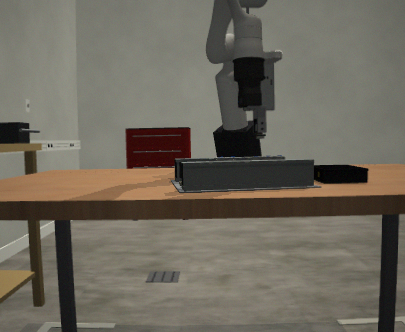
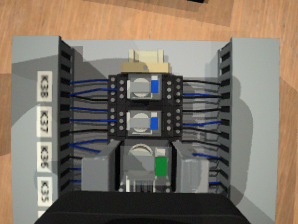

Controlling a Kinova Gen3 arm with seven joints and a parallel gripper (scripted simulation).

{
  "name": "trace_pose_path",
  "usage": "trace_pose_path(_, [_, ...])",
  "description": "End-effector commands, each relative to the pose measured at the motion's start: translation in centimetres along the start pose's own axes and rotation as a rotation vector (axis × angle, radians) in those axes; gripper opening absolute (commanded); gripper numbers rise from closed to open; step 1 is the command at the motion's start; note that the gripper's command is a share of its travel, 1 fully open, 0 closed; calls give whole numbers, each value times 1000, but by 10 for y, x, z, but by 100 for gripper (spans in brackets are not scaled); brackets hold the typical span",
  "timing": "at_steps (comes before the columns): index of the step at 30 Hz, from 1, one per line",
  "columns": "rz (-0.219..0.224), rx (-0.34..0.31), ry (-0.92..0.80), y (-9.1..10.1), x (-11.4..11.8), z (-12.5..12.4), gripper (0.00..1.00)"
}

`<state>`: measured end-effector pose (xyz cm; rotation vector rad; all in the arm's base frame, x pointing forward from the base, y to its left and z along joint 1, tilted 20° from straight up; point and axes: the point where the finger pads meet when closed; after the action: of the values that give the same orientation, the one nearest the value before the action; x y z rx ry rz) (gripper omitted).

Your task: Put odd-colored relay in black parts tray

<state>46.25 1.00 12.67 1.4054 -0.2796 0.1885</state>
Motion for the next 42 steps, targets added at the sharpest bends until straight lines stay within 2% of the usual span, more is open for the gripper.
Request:
trace_pose_path(1, [3, -4, 9, -1, -3, -16, 0])
trace_pose_path(13, [3, -4, 9, -1, -17, -80, 0])
trace_pose_path(15, [3, -4, 9, -1, -17, -80, 0])
trace_pose_path(30, [3, -4, 9, 0, -36, -166, 0])
trace_pose_path(32, [3, -4, 9, 0, -36, -166, 0])
trace_pose_path(42, [3, -4, 9, 0, -44, -200, 0])
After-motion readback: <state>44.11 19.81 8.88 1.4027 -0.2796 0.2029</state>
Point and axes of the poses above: the point where the finger pads meet when closed, its own y axis back along the fingers, its own x axis across the jaws, z = x × y, and after that the axes turned 9 degrees about -y, right-handed
